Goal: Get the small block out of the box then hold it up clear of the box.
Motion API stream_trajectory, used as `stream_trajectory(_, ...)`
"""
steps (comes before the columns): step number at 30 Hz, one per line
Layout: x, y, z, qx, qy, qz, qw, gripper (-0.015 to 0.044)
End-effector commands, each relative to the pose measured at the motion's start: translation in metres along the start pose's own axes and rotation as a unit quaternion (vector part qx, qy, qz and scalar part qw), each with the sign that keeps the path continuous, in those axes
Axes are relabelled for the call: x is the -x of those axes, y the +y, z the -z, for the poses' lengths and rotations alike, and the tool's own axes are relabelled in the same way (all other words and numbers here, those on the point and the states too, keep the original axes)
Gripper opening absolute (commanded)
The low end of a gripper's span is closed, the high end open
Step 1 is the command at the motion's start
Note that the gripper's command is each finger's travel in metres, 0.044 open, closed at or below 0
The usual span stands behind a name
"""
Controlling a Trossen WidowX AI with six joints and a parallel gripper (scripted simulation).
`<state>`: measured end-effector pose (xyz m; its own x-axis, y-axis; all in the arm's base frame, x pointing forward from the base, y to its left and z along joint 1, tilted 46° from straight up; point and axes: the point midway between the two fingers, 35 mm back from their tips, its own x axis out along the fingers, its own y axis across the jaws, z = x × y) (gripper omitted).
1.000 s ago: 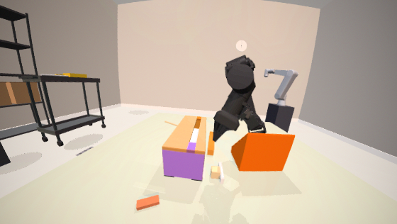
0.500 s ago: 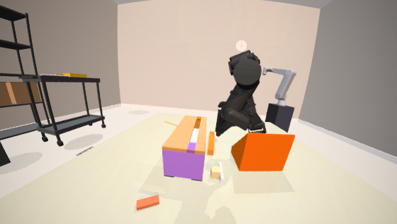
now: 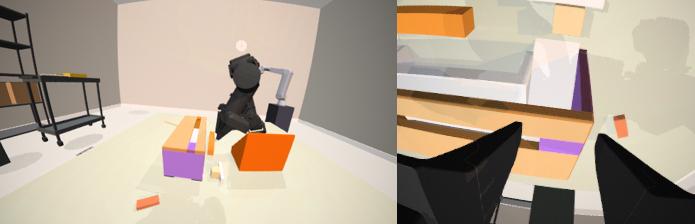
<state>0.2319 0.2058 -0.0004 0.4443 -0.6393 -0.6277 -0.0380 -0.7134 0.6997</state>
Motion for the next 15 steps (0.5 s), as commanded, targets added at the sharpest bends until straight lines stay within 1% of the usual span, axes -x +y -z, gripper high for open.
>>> stream_trajectory(1, -0.009, 0.002, -0.004, 0.006, -0.006, -0.005, 1.0, 0.0285)
stream_trajectory(3, -0.029, 0.002, -0.011, 0.007, -0.052, -0.009, 0.999, 0.0285)
stream_trajectory(6, -0.074, 0.004, -0.033, 0.006, -0.163, -0.01, 0.986, 0.0285)
stream_trajectory(8, -0.091, 0.005, -0.043, 0.003, -0.209, -0.008, 0.978, 0.0285)
stream_trajectory(15, -0.095, 0.003, -0.045, 0.003, -0.215, -0.007, 0.977, 0.0285)
